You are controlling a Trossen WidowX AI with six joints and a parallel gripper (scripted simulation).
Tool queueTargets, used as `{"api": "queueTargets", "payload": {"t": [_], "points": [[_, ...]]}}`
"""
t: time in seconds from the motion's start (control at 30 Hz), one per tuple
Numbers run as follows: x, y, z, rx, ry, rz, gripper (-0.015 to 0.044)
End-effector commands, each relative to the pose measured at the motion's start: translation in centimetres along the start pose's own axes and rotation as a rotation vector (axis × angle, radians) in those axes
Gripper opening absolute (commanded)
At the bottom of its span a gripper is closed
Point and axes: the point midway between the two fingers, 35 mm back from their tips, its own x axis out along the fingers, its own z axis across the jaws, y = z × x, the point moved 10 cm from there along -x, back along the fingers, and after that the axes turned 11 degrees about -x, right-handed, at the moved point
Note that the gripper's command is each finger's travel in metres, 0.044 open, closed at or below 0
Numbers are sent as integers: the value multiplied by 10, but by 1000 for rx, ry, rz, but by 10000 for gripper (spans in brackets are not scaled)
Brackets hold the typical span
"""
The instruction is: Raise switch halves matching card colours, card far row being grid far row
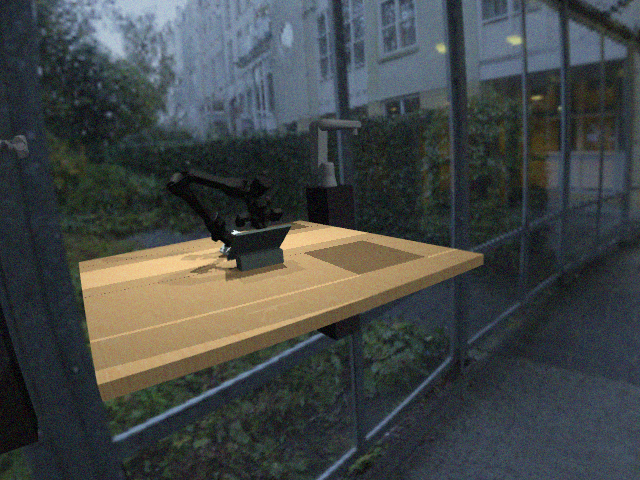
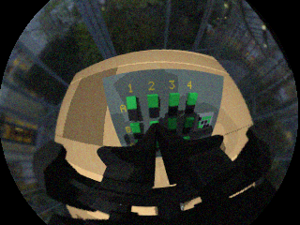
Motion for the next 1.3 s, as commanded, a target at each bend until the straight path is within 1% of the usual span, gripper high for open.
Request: {"api": "queueTargets", "payload": {"t": [0.0, 0.83, 0.9, 1.0, 1.07, 1.2, 1.27], "points": [[1, 1, 1, -10, -5, 4, 0], [4, 1, 1, -10, -5, 4, 0], [-5, 0, 1, -1, -3, -1, 0], [-42, 3, 3, -7, -7, -10, 0], [-59, 6, 2, -10, -3, -19, 0], [-61, 6, 2, -11, -3, -20, 0], [-61, 17, 12, -11, -6, -19, 0]]}}
